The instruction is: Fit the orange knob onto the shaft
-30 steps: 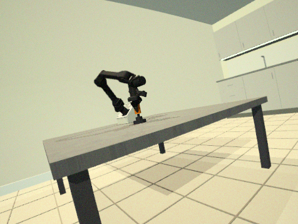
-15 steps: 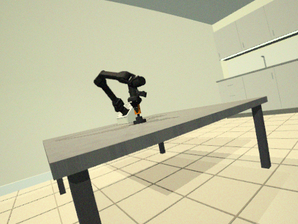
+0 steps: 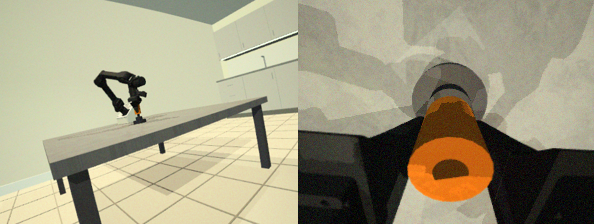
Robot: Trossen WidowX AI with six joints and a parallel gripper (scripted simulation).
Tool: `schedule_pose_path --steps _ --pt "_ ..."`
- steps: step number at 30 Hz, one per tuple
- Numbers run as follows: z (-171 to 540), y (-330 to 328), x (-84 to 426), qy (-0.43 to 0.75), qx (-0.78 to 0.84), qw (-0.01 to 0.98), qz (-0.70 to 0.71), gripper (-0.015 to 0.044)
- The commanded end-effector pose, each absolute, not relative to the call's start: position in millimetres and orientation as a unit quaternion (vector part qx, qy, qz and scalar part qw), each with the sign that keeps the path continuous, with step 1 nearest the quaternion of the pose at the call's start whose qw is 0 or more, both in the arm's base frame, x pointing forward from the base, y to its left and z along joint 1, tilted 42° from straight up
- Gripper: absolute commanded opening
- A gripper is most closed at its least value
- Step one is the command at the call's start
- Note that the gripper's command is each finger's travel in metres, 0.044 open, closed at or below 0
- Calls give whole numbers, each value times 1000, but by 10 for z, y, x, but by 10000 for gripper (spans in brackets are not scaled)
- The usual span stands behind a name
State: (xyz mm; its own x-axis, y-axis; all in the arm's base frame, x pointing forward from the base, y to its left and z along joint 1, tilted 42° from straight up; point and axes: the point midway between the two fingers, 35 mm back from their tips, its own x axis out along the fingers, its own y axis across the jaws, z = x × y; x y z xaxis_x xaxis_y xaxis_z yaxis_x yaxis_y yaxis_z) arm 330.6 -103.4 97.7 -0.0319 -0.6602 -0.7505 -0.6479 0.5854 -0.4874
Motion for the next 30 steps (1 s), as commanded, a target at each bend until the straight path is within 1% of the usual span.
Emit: schedule_pose_path --steps 1,4,10,30 --pt "1004 -1012 3326 717 -457 527 -6 0" --pt "1013 -1006 3328 717 -463 521 3 0" --pt "1023 -1012 3351 714 -509 477 68 0" --pt "990 -1028 3307 714 -509 476 69 0"
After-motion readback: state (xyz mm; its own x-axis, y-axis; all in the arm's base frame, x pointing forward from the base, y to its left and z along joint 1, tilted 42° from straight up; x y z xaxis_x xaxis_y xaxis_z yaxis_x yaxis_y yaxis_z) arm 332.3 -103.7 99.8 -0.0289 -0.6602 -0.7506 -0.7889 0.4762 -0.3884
